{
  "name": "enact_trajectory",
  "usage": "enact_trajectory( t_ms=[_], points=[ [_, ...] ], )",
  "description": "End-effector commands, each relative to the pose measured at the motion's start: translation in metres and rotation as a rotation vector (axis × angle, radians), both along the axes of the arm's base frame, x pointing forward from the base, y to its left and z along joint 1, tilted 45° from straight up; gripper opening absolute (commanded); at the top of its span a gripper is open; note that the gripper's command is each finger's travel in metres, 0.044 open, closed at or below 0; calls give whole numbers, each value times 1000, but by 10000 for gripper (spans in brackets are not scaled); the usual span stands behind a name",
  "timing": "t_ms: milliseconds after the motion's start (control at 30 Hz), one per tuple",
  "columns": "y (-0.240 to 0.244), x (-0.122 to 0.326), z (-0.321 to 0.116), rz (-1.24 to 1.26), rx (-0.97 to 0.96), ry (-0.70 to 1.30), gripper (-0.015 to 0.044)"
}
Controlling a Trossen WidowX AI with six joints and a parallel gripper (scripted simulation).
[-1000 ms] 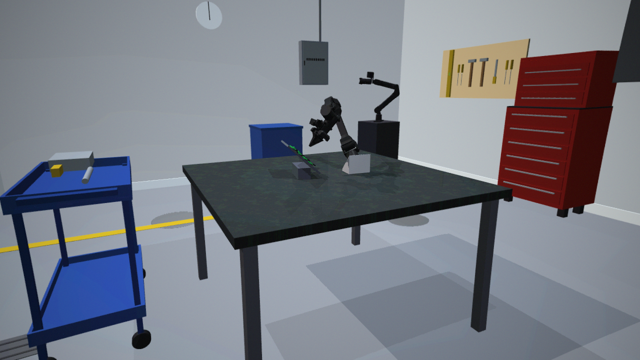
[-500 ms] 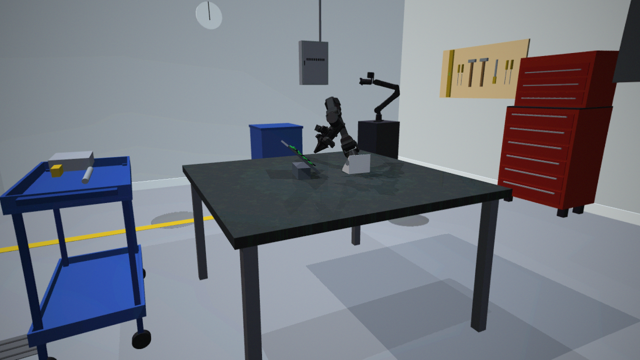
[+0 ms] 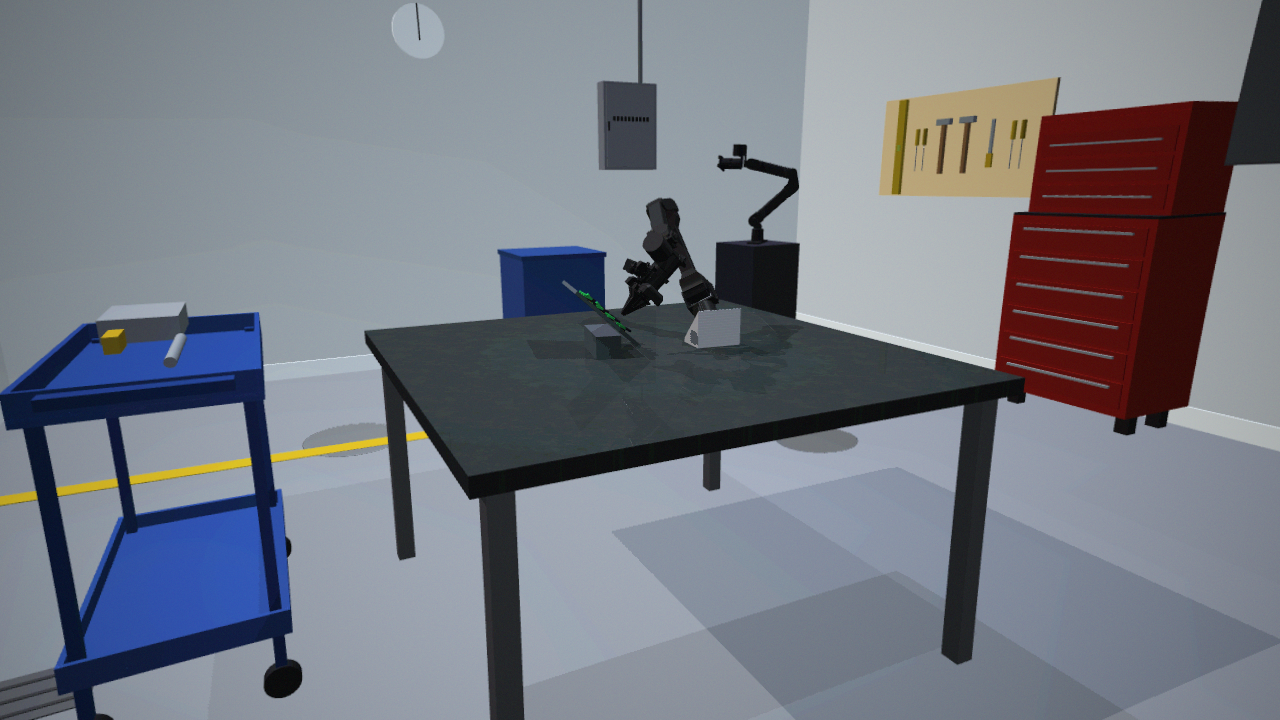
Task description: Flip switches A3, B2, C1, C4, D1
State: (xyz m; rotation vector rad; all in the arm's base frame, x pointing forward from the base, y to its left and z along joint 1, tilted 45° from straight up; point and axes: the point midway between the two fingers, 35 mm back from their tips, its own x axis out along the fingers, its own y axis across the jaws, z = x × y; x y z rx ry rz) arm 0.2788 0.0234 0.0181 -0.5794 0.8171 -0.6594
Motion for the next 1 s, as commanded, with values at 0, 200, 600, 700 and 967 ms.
enact_trajectory(
  t_ms=[0, 200, 600, 700, 967],
  points=[
    [-3, 3, -2, 4, -5, 1, 0],
    [-9, 7, -7, 4, -5, 0, 0],
    [-11, 8, -8, 4, -6, 0, 0],
    [-11, 8, -8, 4, -6, 0, 0],
    [-11, 8, -8, 4, -6, 0, 0]
  ],
)
